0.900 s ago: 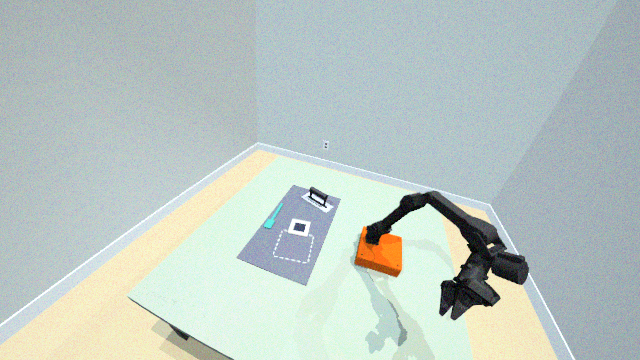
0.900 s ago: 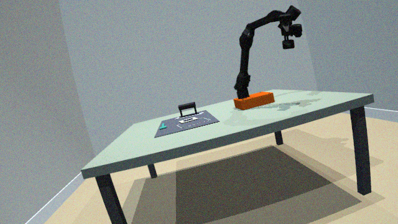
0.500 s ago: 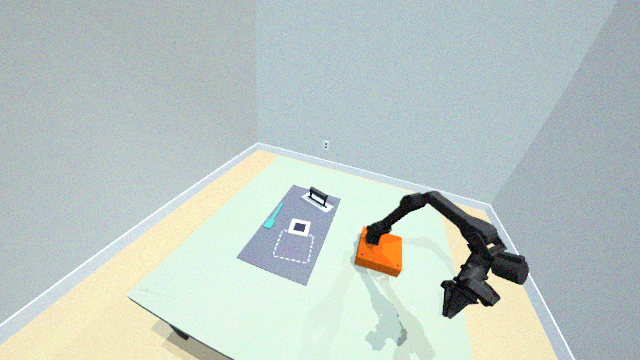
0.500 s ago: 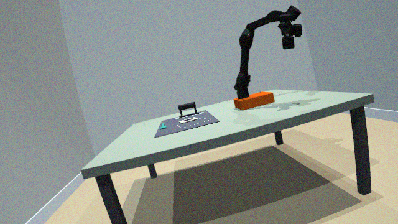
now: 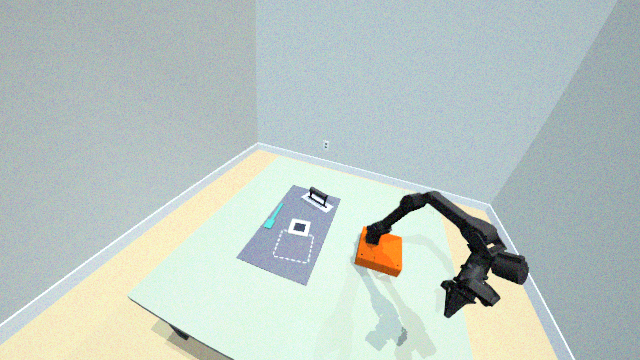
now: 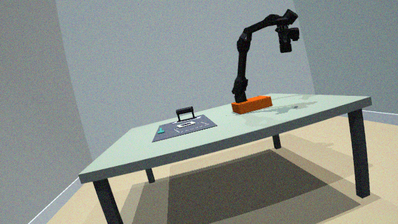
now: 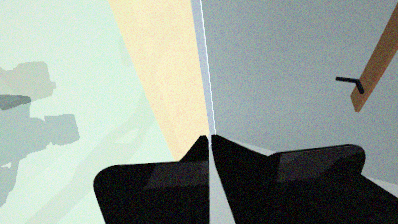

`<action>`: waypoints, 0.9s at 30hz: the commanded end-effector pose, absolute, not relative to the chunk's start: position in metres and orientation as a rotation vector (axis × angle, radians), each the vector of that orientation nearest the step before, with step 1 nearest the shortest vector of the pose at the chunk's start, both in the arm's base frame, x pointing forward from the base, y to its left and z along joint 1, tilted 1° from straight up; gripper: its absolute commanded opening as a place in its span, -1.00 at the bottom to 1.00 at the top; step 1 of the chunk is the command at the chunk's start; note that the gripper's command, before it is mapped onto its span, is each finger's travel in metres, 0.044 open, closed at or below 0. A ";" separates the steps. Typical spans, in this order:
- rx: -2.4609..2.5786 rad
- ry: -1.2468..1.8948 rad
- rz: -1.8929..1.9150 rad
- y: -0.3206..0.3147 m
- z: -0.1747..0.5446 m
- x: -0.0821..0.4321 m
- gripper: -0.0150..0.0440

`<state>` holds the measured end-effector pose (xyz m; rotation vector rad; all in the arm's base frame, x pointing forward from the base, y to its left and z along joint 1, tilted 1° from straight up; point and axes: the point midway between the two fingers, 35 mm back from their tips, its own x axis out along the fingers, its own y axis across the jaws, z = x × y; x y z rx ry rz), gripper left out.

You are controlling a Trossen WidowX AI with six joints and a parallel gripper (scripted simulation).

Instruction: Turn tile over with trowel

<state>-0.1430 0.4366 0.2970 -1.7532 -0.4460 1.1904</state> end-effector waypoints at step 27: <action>-1.753 -0.446 1.191 0.437 0.297 -0.143 -0.15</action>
